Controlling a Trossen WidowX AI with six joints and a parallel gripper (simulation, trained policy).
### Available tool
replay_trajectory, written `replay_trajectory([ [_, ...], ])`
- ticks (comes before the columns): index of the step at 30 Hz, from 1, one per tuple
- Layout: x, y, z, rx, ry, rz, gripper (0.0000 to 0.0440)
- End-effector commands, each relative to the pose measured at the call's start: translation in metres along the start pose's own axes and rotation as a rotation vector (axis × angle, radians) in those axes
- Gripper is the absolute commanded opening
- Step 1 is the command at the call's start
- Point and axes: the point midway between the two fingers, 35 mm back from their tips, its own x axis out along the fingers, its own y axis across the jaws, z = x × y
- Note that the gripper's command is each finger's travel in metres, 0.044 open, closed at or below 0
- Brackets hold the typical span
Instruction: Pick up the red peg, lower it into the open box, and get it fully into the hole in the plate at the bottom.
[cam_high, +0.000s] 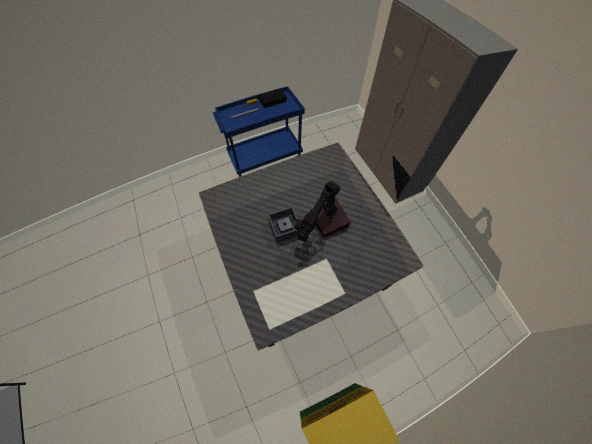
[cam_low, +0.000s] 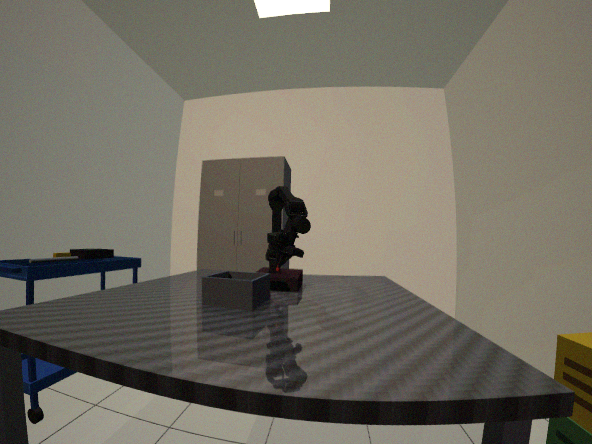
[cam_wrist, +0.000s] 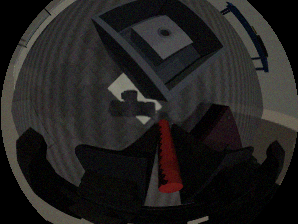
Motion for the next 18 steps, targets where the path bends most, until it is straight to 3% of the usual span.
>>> replay_trajectory([
  [1,-0.003,-0.001,0.018,0.045,-0.021,0.003,0.0000],
  [18,0.019,-0.007,0.098,0.184,-0.054,0.008,0.0000],
])
